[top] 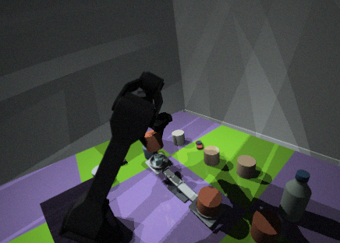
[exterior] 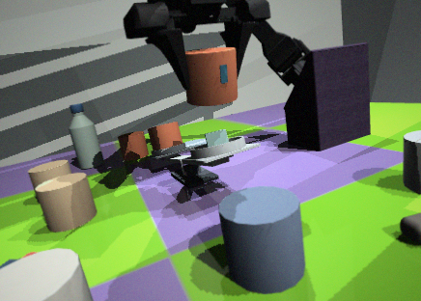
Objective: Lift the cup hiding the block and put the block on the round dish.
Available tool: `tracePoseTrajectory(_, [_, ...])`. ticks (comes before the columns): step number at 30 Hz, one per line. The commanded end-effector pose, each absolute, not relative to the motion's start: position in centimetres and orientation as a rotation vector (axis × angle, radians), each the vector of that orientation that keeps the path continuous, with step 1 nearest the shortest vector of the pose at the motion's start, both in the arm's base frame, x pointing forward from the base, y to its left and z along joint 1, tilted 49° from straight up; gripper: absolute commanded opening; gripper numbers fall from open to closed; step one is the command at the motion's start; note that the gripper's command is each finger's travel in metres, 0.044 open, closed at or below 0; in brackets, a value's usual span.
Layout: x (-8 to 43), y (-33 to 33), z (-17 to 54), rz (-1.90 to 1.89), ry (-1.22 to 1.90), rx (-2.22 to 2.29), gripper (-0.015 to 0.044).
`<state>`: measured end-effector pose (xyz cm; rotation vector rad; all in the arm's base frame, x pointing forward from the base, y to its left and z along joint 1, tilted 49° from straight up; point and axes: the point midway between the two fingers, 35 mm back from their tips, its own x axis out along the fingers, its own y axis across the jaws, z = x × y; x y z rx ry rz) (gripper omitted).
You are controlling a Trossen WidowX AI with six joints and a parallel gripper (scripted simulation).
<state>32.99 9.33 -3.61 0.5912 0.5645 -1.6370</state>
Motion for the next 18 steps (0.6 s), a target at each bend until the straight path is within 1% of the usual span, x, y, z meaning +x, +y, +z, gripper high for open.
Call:
tracePoseTrajectory(1, [32.7,9.7,-4.5,-1.631,0.566,0.592,0.0])
tracePoseTrajectory(11, [25.9,11.5,-17.1,-1.624,0.57,0.606,0.0])
tracePoseTrajectory(18, [25.4,11.4,-17.9,-1.624,0.57,0.607,0.0])
